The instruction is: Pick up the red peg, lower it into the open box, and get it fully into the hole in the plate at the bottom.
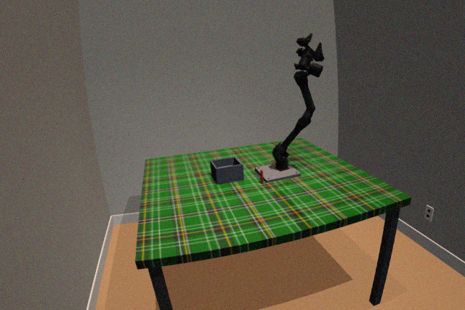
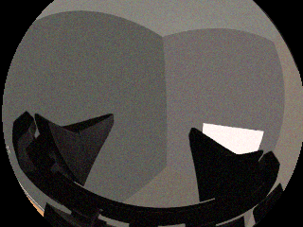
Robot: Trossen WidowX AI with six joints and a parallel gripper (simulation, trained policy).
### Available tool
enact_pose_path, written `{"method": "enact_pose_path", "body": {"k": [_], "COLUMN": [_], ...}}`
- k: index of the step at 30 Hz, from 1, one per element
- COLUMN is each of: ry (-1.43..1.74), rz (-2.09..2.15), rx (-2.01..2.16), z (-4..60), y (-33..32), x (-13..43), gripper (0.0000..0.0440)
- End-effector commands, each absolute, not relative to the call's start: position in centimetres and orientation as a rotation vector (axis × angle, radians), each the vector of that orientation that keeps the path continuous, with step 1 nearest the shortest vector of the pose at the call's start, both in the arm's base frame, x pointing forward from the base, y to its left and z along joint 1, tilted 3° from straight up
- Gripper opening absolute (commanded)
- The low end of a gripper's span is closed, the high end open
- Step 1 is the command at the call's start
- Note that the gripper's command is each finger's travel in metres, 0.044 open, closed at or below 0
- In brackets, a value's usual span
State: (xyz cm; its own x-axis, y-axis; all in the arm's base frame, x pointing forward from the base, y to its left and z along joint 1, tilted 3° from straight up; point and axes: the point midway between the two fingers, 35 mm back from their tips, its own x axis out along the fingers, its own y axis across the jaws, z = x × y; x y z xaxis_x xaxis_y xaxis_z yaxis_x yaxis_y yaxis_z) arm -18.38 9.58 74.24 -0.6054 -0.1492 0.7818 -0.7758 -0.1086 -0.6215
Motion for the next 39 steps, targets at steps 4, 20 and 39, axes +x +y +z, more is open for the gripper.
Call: {"method": "enact_pose_path", "body": {"k": [4, 20, 39], "ry": [-1.716, -1.755, -1.524], "rz": [1.648, 1.046, 0.39], "rx": [1.058, 1.464, 1.995], "z": [74.8, 73.0, 62.2], "y": [7.7, -7.2, -18.4], "x": [-16.2, -3.1, 11.9], "gripper": [0.044, 0.044, 0.044]}}
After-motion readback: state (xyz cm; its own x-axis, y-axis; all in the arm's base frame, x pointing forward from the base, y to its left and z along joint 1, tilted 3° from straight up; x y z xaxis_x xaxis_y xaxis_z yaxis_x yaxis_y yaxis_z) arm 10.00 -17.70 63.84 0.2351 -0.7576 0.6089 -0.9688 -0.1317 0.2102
